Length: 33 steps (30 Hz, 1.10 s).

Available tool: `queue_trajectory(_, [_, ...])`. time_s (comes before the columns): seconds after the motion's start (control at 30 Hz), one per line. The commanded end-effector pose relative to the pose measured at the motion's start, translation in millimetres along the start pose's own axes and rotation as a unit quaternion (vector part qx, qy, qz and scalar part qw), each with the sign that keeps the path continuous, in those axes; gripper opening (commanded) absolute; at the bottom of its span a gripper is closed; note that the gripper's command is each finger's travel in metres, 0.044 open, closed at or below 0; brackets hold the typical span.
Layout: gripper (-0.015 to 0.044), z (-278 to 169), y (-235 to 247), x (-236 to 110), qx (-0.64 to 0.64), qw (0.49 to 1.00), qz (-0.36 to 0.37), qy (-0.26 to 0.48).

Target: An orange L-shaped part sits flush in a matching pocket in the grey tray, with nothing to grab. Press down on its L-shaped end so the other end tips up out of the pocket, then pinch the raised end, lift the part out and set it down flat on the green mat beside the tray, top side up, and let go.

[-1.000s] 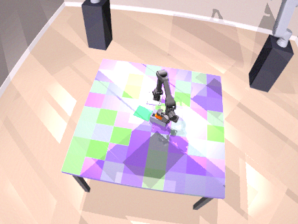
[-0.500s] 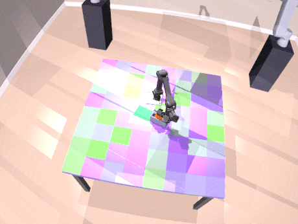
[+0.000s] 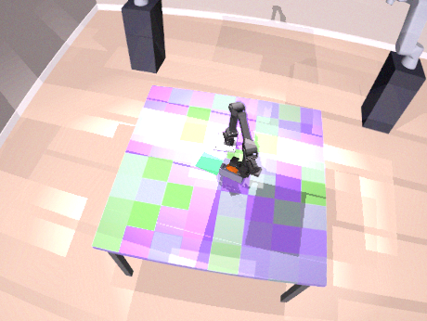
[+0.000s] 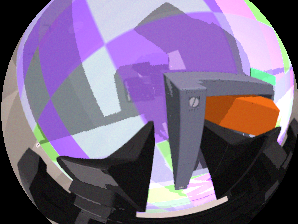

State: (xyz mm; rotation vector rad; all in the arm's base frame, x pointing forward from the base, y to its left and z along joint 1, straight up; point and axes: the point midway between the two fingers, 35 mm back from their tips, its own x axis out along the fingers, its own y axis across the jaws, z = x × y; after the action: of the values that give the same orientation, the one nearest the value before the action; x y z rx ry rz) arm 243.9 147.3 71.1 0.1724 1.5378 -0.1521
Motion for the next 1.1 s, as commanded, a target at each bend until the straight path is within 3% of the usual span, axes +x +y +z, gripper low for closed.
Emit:
queue_trajectory(0.0, [0.018, 0.0, 5.4, -4.9, 0.0, 1.0, -0.002, 0.002])
queue_trajectory(0.13, [0.018, 2.4, 4.8, -26.9, 0.0, 1.0, -0.002, 0.001])
queue_trajectory(0.33, [0.018, 0.7, -5.5, -96.3, 0.0, 1.0, -0.002, 0.001])
queue_trajectory(1.07, [0.018, 1.5, -4.3, -95.4, 0.002, 1.0, 0.001, -0.002])
